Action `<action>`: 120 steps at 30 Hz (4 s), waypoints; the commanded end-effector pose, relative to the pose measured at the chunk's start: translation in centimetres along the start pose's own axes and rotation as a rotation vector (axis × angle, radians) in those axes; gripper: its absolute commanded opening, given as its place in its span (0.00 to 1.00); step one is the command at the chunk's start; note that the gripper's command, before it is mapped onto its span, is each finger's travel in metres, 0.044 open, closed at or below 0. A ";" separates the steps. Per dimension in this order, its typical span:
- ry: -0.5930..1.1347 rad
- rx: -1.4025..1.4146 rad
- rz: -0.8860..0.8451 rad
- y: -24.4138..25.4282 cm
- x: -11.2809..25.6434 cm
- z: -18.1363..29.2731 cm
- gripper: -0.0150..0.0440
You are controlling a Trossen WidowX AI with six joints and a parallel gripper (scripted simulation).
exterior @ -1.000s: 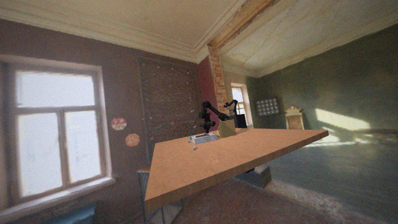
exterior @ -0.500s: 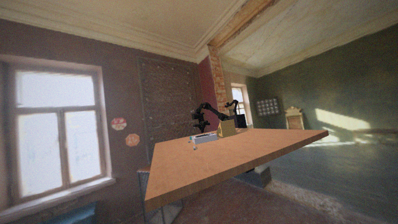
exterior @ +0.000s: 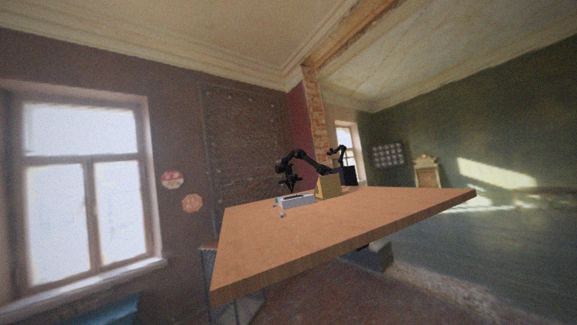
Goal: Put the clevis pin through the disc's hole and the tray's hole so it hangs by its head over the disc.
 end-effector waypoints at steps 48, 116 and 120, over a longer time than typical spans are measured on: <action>-1.069 -0.011 -0.105 0.0 -3.2 5.6 0.25; -1.068 -0.011 -0.106 0.0 -4.6 5.8 0.25; -1.068 -0.011 -0.106 0.0 -4.6 5.8 0.25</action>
Point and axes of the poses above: the point midway between the two fingers, 35 mm back from their tips, its own x axis back along the fingers, its own y axis across the jaws, z = x × y, the point moved 3 cm from there along x, back along the fingers, and after that the axes turned 6 degrees about -x, right-handed, at the moved point
